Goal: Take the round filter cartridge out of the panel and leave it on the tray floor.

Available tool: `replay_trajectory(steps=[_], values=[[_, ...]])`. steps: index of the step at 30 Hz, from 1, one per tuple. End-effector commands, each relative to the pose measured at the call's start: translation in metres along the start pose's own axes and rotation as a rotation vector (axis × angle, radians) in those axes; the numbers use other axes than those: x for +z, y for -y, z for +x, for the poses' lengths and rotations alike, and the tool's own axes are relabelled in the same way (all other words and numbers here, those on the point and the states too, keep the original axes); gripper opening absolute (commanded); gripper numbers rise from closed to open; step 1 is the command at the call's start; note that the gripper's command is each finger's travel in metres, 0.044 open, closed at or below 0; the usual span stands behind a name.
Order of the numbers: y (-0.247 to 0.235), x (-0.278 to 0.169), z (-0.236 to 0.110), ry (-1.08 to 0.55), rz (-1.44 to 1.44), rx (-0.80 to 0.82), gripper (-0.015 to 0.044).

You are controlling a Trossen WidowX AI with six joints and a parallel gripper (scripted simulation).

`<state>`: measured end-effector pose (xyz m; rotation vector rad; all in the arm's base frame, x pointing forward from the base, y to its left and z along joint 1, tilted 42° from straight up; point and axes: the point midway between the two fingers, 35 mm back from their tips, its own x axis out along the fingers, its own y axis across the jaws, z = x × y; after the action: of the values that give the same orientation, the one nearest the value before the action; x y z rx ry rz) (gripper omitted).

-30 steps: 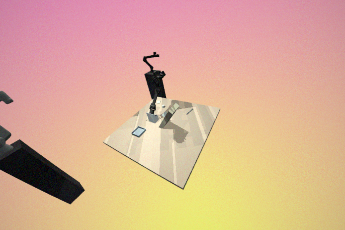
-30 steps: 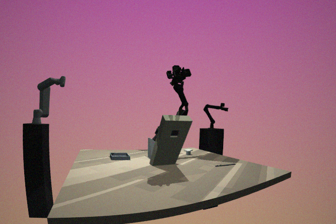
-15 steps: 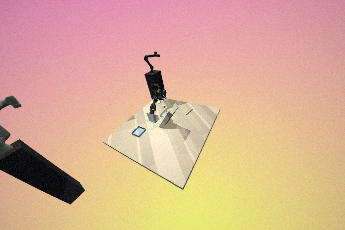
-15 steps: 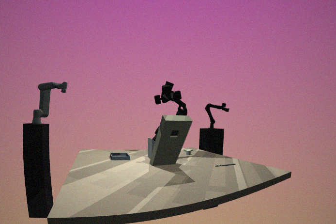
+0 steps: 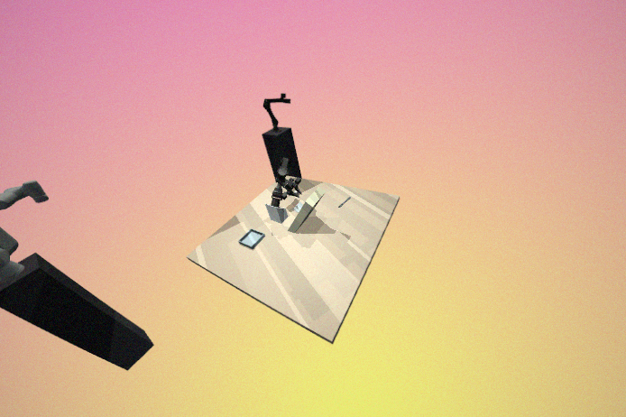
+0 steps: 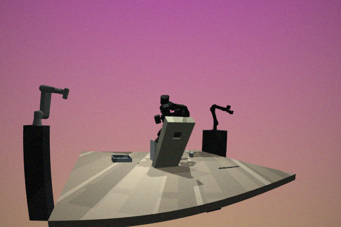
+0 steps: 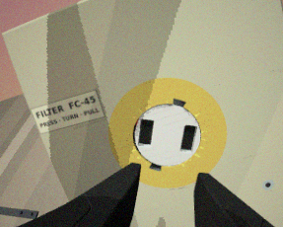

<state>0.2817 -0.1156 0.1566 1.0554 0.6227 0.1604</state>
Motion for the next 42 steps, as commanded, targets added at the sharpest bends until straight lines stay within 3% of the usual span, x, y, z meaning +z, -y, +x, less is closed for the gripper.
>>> replay_trajectory(steps=[1,42], values=[[0.001,-0.006,0.002,-0.014,0.003,0.008,0.0115],[-0.001,-0.006,0.058,-0.012,0.001,0.011,0.0115]])
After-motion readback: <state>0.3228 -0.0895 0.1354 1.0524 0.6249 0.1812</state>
